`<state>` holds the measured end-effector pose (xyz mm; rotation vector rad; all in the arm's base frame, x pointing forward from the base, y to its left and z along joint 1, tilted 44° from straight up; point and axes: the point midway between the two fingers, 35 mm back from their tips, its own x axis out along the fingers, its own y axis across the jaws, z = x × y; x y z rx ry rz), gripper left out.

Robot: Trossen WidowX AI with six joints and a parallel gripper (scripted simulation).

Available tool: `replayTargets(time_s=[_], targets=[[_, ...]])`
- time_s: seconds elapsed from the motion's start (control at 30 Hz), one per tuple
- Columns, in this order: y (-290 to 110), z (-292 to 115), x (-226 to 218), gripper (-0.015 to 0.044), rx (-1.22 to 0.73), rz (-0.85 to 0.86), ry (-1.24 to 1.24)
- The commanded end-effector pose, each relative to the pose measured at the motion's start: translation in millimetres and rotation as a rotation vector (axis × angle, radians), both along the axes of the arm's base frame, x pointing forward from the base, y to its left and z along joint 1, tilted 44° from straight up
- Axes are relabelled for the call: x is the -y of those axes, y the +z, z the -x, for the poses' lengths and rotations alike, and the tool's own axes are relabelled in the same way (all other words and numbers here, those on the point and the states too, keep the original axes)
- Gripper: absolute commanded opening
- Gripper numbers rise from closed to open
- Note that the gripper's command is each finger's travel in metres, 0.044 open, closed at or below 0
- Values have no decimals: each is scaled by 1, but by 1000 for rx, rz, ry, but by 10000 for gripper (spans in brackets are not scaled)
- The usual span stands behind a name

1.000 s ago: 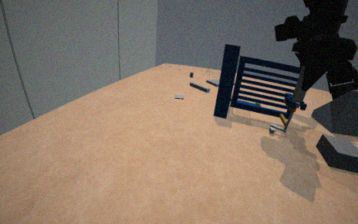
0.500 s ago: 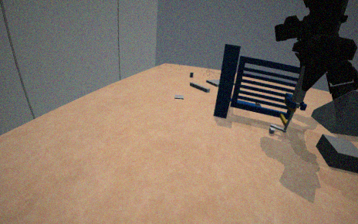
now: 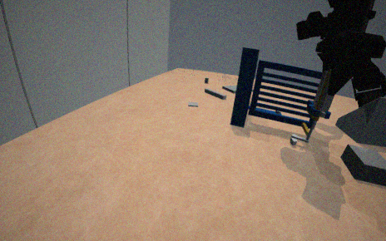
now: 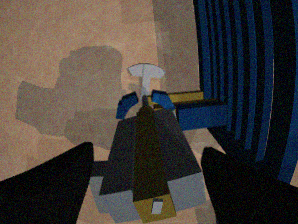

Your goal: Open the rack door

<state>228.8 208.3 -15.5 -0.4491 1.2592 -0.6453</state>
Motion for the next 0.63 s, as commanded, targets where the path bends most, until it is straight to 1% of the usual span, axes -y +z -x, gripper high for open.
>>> replayTargets(time_s=[0.0, 0.6], targets=[[3, 1, -4, 291, -1, -4, -7], [19, 4, -20, 291, -1, -4, -8]])
